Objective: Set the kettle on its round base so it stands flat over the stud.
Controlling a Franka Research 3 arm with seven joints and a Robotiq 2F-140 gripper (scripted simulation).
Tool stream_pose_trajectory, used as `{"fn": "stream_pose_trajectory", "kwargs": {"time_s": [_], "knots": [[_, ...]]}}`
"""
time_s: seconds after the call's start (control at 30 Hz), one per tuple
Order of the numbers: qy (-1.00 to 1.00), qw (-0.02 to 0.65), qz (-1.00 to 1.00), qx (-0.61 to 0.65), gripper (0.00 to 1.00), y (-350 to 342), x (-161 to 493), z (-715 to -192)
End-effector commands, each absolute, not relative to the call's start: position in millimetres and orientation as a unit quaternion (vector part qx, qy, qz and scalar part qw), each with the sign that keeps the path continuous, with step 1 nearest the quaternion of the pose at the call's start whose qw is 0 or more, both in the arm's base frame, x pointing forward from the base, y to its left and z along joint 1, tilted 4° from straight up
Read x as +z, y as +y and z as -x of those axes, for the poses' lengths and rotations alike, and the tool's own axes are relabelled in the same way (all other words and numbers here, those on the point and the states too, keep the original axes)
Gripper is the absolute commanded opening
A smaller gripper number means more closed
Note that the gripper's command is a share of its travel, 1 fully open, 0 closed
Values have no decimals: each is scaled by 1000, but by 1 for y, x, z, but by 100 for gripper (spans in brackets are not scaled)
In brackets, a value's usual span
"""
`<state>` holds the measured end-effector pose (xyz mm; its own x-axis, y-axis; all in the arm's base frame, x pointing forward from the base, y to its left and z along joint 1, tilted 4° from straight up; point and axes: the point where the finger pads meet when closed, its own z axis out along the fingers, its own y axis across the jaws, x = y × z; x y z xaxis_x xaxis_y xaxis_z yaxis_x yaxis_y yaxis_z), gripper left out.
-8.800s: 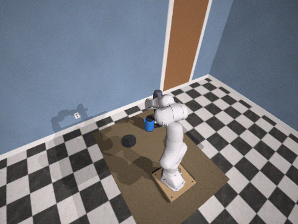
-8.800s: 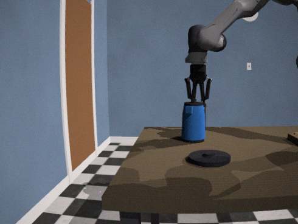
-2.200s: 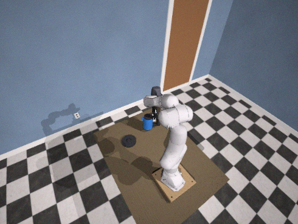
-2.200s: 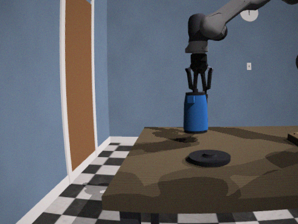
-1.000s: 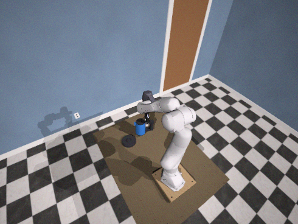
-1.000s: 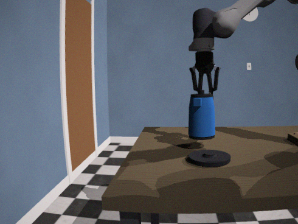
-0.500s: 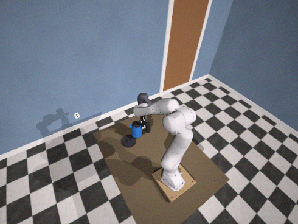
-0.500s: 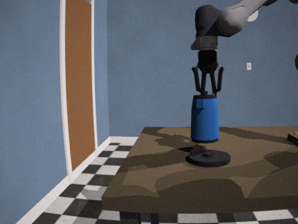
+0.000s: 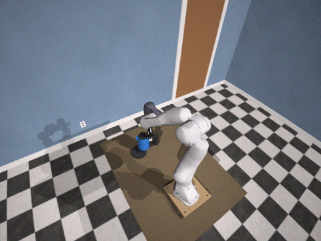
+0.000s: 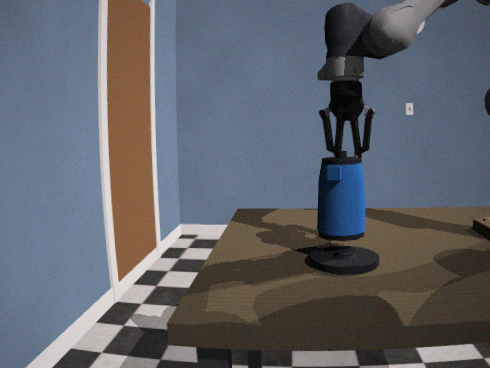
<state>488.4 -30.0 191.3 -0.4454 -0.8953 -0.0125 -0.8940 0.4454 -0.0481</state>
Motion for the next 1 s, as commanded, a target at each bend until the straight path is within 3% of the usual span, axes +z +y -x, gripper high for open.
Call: {"fn": "stream_pose_trajectory", "kwargs": {"time_s": [0.0, 0.97], "knots": [[861, 26, 508, -23, 0, -20, 197, -493], [861, 26, 508, -23, 0, 26, 196, -490]]}}
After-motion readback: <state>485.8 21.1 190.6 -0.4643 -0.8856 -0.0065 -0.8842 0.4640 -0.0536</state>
